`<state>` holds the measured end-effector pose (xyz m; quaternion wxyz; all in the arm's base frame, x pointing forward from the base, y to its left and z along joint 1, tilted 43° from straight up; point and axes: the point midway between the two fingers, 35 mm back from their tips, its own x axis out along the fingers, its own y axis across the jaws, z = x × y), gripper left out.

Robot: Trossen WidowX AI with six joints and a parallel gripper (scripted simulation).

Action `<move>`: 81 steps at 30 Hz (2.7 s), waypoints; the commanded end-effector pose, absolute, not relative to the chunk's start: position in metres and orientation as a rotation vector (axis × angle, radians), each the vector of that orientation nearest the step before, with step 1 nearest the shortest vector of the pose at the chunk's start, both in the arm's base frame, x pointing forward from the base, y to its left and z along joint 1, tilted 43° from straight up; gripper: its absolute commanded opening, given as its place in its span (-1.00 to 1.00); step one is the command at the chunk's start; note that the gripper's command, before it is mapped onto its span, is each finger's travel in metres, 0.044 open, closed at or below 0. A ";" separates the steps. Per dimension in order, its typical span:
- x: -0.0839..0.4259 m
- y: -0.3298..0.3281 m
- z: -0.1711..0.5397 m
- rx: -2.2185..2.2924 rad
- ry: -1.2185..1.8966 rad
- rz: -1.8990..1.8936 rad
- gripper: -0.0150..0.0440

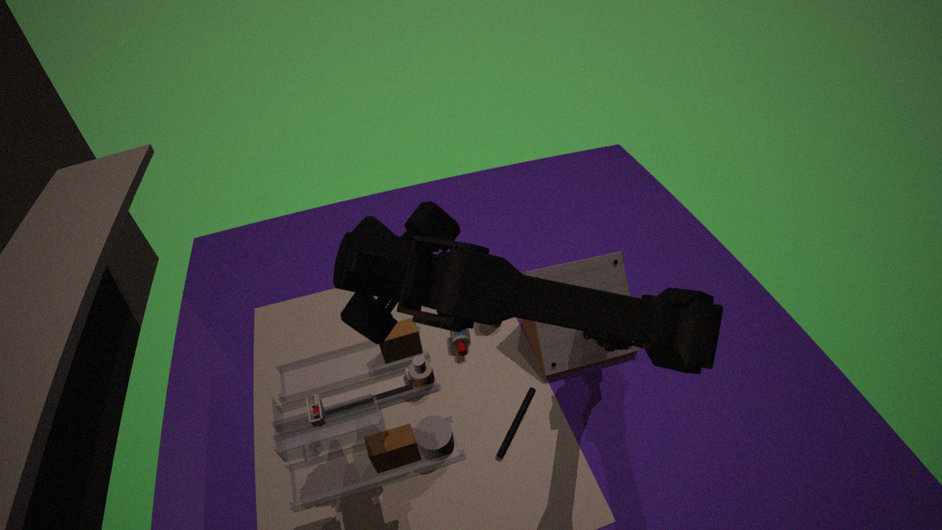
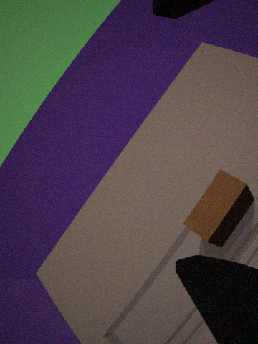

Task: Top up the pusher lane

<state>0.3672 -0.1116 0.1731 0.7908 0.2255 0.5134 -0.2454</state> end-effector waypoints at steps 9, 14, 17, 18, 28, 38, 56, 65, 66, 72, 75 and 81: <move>0.288 -0.137 0.043 0.315 1.580 0.005 1.00; 0.254 -0.133 0.011 0.329 1.631 0.263 1.00; 0.234 -0.127 -0.004 0.354 1.620 0.430 1.00; 0.227 -0.124 -0.008 0.365 1.609 0.486 1.00; 0.197 -0.105 -0.023 0.425 1.501 0.737 1.00; 0.196 -0.097 -0.029 0.425 1.501 0.737 1.00; 0.192 -0.071 -0.057 0.426 1.500 0.738 1.00; 0.191 -0.061 -0.067 0.426 1.499 0.738 1.00; 0.191 -0.060 -0.069 0.426 1.499 0.738 1.00; 0.190 -0.053 -0.075 0.426 1.499 0.739 1.00; 0.189 -0.050 -0.078 0.426 1.499 0.739 1.00; 0.189 -0.050 -0.079 0.426 1.499 0.739 0.64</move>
